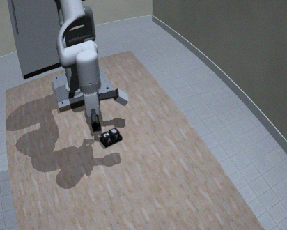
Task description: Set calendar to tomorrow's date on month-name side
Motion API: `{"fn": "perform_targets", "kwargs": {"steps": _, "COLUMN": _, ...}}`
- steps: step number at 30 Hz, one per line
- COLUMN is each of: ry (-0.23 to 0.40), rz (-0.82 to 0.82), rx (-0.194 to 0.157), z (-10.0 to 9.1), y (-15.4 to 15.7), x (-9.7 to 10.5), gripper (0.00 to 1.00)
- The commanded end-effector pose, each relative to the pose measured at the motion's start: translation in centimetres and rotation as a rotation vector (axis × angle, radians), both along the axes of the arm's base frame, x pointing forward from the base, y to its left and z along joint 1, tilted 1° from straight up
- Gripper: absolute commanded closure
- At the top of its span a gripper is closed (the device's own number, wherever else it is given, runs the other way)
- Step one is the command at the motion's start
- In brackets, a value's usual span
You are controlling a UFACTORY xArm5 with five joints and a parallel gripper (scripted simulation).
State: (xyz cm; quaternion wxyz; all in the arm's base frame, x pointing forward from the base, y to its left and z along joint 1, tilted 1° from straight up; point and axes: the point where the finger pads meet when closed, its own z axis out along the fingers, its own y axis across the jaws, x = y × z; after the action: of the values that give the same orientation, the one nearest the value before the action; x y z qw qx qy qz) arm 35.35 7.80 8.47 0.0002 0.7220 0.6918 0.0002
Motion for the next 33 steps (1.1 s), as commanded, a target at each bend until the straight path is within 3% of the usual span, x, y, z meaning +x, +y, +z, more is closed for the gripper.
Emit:
{"fn": "perform_targets", "kwargs": {"steps": 1, "ry": 0.000, "rz": 0.148, "rx": 0.000, "z": 0.2, "y": 1.0, "x": 0.5, "gripper": 0.00}}
{"fn": "perform_targets", "kwargs": {"steps": 5, "ry": 0.000, "rz": 0.216, "rx": 0.000, "z": 0.3, "y": 1.5, "x": 0.6, "gripper": 0.00}}
{"fn": "perform_targets", "kwargs": {"steps": 8, "ry": 0.001, "rz": 0.364, "rx": 0.000, "z": 0.4, "y": 2.5, "x": 0.9, "gripper": 0.00}}
{"fn": "perform_targets", "kwargs": {"steps": 15, "ry": 0.001, "rz": 0.445, "rx": 0.000, "z": 0.5, "y": 3.1, "x": 1.0, "gripper": 0.00}}
{"fn": "perform_targets", "kwargs": {"steps": 16, "ry": 0.001, "rz": 0.445, "rx": 0.000, "z": 0.5, "y": 3.1, "x": 1.0, "gripper": 0.51}}
{"fn": "perform_targets", "kwargs": {"steps": 33, "ry": 0.001, "rz": 0.445, "rx": 0.000, "z": 0.5, "y": 3.1, "x": 1.0, "gripper": 0.51}}
